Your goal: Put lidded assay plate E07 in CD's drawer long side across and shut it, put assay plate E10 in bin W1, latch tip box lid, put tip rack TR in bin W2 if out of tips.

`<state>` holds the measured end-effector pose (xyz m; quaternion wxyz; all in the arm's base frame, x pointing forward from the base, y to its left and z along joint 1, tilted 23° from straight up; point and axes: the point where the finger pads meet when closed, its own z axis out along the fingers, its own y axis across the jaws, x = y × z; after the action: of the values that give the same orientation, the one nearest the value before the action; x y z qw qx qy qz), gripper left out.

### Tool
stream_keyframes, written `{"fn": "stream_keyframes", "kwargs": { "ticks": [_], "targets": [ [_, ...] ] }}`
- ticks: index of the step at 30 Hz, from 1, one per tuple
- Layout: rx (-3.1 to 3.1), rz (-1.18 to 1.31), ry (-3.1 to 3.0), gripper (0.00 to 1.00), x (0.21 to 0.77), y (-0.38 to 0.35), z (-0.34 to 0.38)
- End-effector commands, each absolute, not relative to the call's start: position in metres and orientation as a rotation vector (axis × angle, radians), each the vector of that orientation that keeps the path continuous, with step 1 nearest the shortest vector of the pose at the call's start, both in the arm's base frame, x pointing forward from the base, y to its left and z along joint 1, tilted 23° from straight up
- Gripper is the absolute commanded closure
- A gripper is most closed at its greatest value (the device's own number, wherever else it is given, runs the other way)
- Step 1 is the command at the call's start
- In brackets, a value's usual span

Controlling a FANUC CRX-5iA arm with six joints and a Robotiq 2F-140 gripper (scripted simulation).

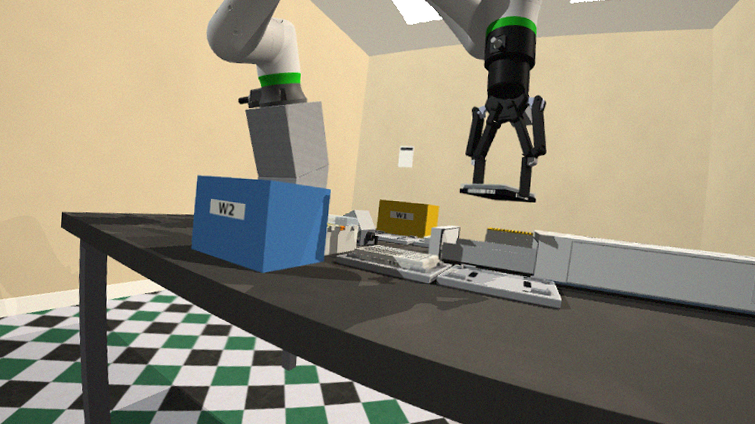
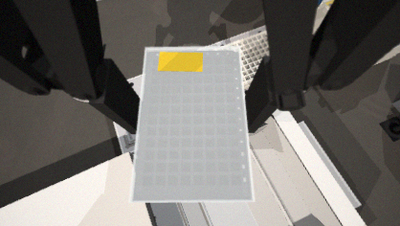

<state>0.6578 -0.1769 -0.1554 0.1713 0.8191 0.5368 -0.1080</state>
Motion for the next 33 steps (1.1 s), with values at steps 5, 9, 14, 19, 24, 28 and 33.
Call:
{"fn": "stream_keyframes", "kwargs": {
  "ticks": [5, 9, 14, 19, 24, 28, 33],
  "targets": [
    [2.140, -0.365, 1.829, 0.90, 0.654, -0.159, -0.162],
    [2.024, -0.395, 1.978, 0.90, 0.652, -0.149, -0.166],
    [1.997, -0.401, 2.009, 0.90, 0.649, -0.137, -0.171],
    [1.997, -0.401, 2.009, 0.90, 0.647, -0.130, -0.174],
    [1.997, -0.401, 2.009, 0.90, 0.644, -0.118, -0.179],
    [1.997, -0.401, 2.009, 0.90, 0.641, -0.108, -0.183],
    [1.997, -0.401, 2.009, 0.90, 0.638, -0.095, -0.188]
  ]
}}
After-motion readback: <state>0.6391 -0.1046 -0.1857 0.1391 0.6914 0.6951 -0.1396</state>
